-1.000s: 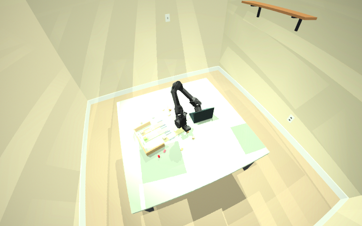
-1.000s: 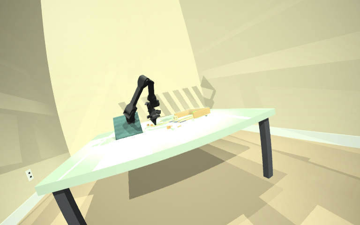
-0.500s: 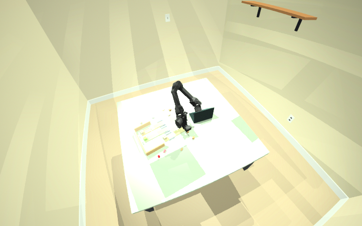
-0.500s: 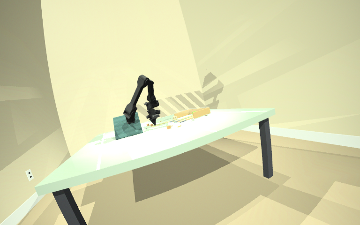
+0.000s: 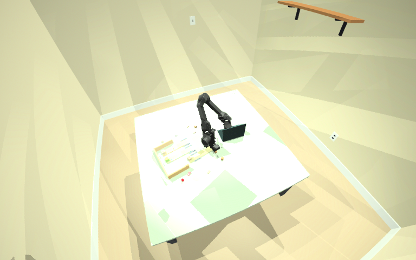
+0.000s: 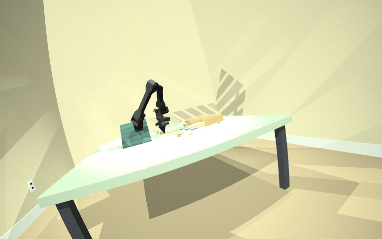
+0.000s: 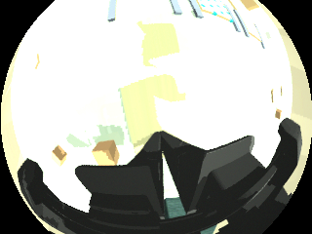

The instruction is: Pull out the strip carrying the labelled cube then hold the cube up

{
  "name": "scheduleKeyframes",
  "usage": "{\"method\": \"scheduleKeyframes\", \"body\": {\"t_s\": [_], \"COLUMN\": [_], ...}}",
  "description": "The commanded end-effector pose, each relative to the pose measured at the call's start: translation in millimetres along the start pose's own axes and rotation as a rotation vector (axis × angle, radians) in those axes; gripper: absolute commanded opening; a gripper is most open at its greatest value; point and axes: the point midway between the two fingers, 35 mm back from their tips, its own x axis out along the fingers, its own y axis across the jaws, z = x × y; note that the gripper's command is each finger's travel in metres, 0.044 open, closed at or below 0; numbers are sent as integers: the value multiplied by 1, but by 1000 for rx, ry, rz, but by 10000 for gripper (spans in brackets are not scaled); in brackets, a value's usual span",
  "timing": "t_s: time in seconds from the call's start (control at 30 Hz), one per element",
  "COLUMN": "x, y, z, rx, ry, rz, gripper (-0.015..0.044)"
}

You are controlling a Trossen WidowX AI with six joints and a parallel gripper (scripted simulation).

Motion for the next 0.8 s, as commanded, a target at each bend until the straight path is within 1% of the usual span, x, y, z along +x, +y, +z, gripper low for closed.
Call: {"method": "scheduleKeyframes", "body": {"t_s": [0.0, 0.43, 0.47, 0.6, 0.77], "x": [5, 5, -2, -40, -43], "y": [-1, -1, 0, 1, 0], "z": [-11, -11, 0, 3, 3], "rx": [-10, -10, -1, -9, -10], "ry": [32, 32, 2, 29, 31], "rz": [2, 2, 1, 5, 5], "gripper": [0, 0, 0, 0, 0]}}
